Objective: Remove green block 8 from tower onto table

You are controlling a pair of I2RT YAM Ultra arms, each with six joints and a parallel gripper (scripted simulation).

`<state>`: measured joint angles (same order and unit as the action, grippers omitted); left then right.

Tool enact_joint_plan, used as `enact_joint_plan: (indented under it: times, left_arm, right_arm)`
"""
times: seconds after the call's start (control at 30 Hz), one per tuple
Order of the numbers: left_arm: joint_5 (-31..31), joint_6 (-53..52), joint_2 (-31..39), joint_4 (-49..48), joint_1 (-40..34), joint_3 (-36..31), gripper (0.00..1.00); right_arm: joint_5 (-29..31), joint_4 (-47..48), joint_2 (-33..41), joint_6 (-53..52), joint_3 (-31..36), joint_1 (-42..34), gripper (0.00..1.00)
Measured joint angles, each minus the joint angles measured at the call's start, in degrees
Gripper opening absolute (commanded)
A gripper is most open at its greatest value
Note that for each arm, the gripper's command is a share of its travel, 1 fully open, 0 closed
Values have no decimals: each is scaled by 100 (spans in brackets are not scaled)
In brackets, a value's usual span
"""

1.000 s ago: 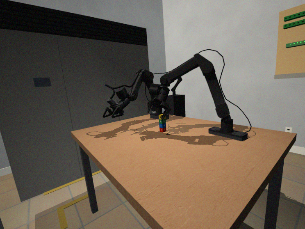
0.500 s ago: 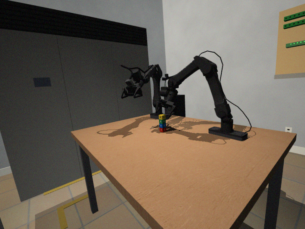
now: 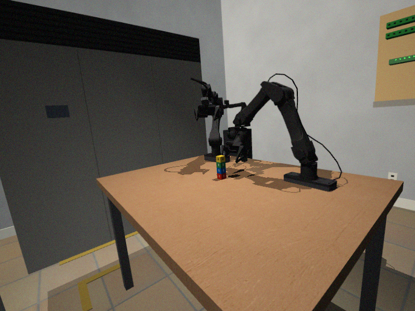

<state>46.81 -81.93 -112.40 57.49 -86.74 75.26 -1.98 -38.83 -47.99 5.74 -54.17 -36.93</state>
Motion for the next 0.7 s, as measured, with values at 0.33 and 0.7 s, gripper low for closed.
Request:
enact_joint_plan:
  times: [0.33, 0.7]
  left_arm:
    - [59, -111, 0, -2, -138, -55, 100]
    - [72, -114, 0, -2, -138, -55, 100]
  right_arm:
    - [-247, -2129, 2535, 428, 485, -446, 100]
    - [-50, -3440, 4118, 448, 555, -1408, 100]
